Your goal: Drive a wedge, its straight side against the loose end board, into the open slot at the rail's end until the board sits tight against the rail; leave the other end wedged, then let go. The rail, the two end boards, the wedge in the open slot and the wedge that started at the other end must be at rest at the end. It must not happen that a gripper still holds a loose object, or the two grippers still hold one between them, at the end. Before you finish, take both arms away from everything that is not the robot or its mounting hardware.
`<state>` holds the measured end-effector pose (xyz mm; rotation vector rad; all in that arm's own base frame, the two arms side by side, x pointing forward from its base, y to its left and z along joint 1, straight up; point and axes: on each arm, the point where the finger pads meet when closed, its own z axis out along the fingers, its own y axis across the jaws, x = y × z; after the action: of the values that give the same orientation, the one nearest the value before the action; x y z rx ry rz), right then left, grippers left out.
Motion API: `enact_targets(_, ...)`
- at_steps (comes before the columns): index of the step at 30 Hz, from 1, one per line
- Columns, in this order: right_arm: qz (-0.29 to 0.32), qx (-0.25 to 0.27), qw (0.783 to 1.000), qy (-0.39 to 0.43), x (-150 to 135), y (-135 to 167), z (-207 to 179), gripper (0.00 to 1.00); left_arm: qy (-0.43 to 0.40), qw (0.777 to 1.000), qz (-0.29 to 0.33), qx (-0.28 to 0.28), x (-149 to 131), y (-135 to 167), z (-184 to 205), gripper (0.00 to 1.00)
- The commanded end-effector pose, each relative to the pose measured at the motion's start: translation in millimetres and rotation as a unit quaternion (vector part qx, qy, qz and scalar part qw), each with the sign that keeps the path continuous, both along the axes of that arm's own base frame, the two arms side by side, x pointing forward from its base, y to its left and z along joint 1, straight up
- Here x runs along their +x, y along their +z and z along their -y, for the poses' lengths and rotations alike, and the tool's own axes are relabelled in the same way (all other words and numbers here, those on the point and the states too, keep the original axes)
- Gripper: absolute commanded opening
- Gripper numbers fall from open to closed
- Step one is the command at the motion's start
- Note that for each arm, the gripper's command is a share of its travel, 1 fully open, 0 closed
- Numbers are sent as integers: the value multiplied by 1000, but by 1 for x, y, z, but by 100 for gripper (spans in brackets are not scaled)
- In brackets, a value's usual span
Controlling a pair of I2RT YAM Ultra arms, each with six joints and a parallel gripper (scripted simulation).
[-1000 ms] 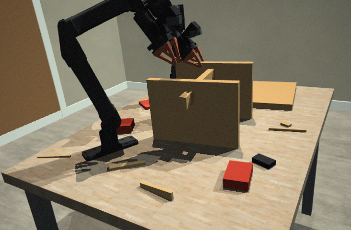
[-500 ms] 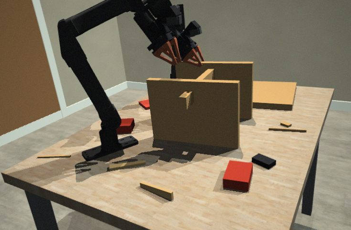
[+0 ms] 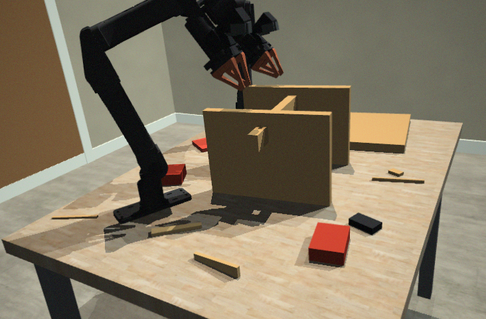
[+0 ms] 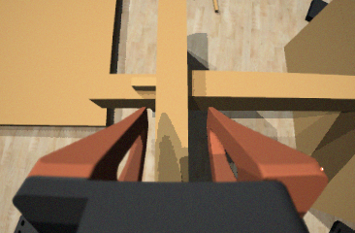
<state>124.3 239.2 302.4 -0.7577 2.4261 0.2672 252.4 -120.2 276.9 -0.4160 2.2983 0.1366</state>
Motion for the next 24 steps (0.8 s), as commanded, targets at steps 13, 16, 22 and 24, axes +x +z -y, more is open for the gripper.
enact_targets(13,12,34,999,-4,3,19,-2,40,1,1000,17,-7,-4,40,-5,40)
enact_targets(16,12,34,999,-4,3,19,-2,40,7,1000,3,11,-5,26,-10,40)
enact_targets(22,7,22,1000,-7,7,3,2,40,0,1000,5,-7,2,25,-4,40)
enact_targets(24,12,37,999,-8,12,13,-8,40,-3,1000,13,-18,5,31,-1,40)
